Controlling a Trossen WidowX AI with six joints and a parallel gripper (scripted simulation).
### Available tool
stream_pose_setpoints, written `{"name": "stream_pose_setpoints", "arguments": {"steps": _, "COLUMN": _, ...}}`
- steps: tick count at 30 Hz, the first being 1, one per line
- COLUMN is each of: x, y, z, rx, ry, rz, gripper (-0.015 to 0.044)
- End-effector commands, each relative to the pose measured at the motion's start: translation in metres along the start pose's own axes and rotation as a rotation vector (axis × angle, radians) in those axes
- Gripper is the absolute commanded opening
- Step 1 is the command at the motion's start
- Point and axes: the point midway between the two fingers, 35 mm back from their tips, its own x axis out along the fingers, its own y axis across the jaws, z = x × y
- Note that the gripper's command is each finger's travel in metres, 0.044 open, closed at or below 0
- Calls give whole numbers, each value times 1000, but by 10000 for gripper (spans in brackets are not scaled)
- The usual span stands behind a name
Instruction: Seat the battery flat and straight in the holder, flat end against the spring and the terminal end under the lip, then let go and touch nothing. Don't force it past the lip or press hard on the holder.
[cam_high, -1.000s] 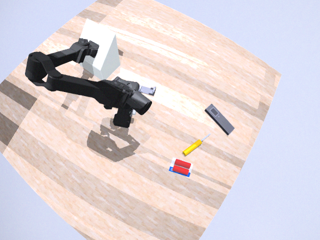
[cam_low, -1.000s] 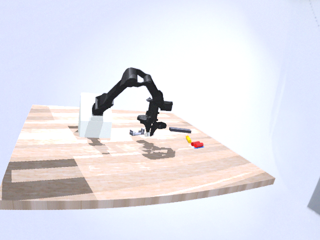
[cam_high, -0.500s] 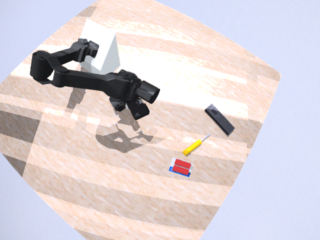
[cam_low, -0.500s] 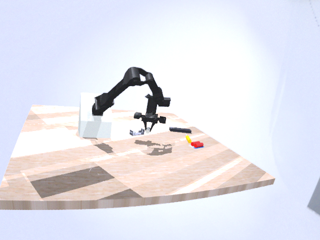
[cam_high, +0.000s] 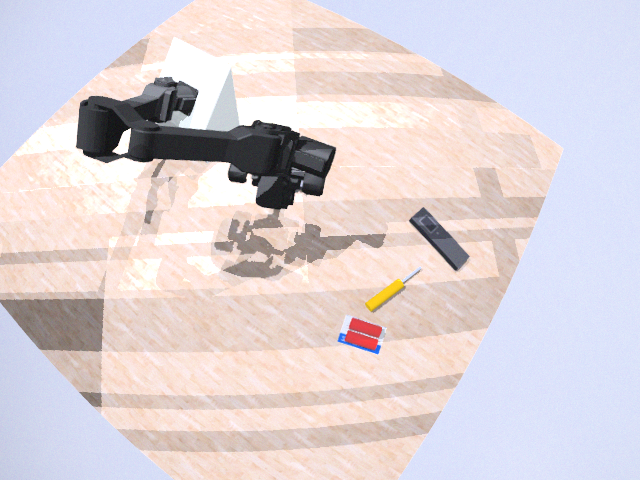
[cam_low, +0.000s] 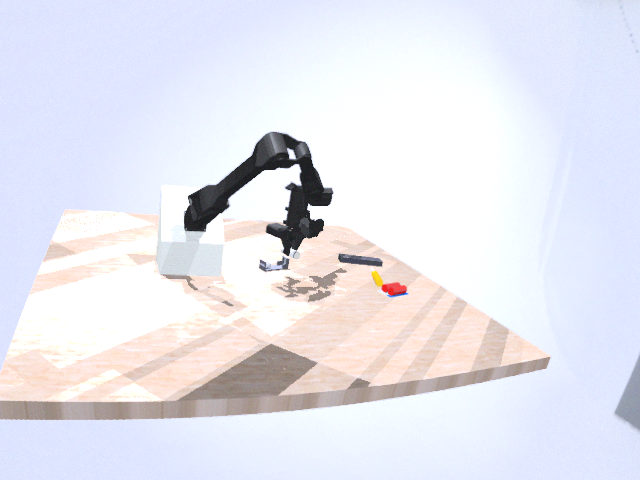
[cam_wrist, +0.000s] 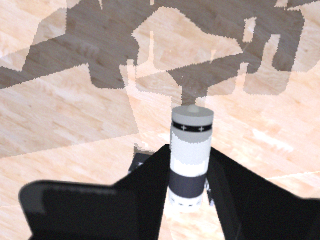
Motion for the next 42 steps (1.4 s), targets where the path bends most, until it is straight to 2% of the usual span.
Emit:
{"name": "stream_pose_setpoints", "arguments": {"steps": 1, "x": 0, "y": 2, "z": -11, "rx": -205, "ry": 7, "rz": -4, "gripper": 81}}
{"name": "stream_pose_setpoints", "arguments": {"steps": 22, "x": -9, "y": 12, "z": -69, "rx": -1442, "ry": 19, "rz": 3, "gripper": 81}}
{"name": "stream_pose_setpoints", "arguments": {"steps": 31, "x": -8, "y": 13, "z": -71, "rx": -1486, "ry": 12, "rz": 9, "gripper": 81}}
{"name": "stream_pose_setpoints", "arguments": {"steps": 42, "x": 14, "y": 18, "z": -74, "rx": -1481, "ry": -71, "rz": 110, "gripper": 81}}
